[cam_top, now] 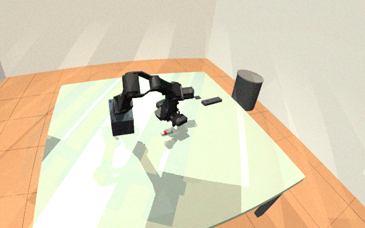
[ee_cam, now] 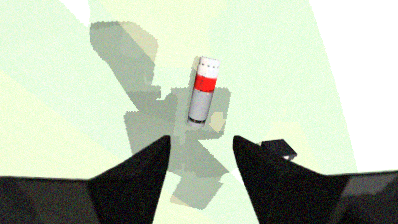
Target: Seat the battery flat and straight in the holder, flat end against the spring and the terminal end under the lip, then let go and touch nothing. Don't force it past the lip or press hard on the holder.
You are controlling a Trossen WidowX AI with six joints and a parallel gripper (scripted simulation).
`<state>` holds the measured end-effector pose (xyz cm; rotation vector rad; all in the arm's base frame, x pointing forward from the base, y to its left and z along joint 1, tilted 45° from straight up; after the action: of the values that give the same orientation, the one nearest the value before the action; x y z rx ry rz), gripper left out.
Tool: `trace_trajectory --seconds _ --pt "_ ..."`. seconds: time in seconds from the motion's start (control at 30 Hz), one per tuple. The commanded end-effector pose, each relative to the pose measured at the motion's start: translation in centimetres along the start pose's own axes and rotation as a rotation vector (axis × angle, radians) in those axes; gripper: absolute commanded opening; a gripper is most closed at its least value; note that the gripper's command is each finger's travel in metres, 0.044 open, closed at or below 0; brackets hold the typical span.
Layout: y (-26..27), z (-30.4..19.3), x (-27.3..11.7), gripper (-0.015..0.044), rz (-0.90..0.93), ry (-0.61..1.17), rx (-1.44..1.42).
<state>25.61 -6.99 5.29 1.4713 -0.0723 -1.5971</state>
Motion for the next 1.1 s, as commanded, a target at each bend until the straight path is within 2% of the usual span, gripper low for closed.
trace_trajectory --seconds 0.0,0.3,1.07 --pt "-1.0 1.0 0.9 0.0222 0.015 -0.128 0.171" --pt "-1.0 1.0 1.0 0.0222 0.014 -0.128 0.171" --pt "-1.0 1.4 4.7 0.0222 0.014 -0.128 0.170"
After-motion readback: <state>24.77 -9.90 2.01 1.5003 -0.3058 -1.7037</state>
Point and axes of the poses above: the point midway between the two fingers, 35 mm back from their tips, its own x axis out along the fingers, its own y axis across the jaws, z = x × y, the point moved 2 cm from there along -x, back along the fingers, and after that the axes turned 15 degrees about -x, right-handed, at the moved point
